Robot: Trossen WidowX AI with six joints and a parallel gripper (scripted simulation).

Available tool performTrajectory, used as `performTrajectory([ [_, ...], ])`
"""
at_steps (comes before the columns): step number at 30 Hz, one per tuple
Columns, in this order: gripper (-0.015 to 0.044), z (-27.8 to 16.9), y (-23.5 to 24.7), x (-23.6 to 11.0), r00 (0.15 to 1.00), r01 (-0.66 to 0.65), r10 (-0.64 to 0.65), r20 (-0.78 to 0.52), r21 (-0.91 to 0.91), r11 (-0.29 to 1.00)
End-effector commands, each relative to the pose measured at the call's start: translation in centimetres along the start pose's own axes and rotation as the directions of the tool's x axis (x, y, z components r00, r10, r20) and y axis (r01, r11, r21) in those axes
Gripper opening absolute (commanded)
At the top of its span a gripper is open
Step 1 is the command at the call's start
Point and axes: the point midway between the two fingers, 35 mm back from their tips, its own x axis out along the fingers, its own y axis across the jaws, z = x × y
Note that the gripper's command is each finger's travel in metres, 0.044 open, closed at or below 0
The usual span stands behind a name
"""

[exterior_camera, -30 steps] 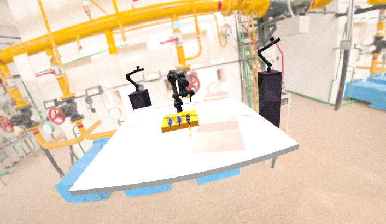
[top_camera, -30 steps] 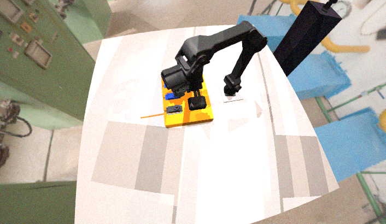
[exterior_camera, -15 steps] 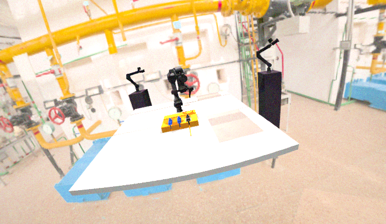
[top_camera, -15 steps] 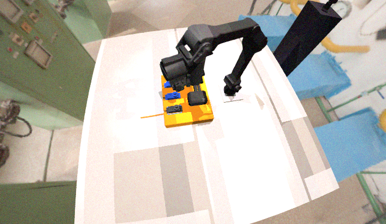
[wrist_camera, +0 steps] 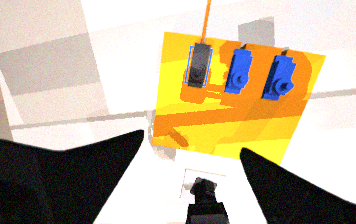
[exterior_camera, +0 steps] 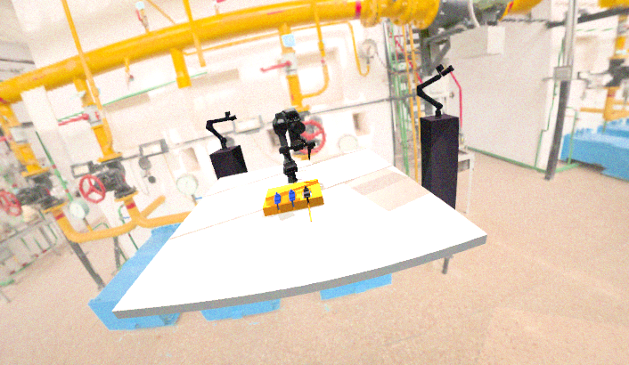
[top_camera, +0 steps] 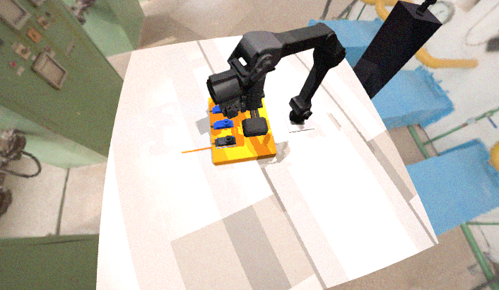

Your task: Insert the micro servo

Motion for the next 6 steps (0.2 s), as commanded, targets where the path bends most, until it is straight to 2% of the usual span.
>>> performTrajectory([
  [1,0.044,-0.01,-0.02,0.0,1.0,0.001,-0.001,-0.002,0.001,1.0],
  [6,0.044,-0.01,-0.02,0.0,1.0,0.001,-0.001,-0.002,0.001,1.0],
])
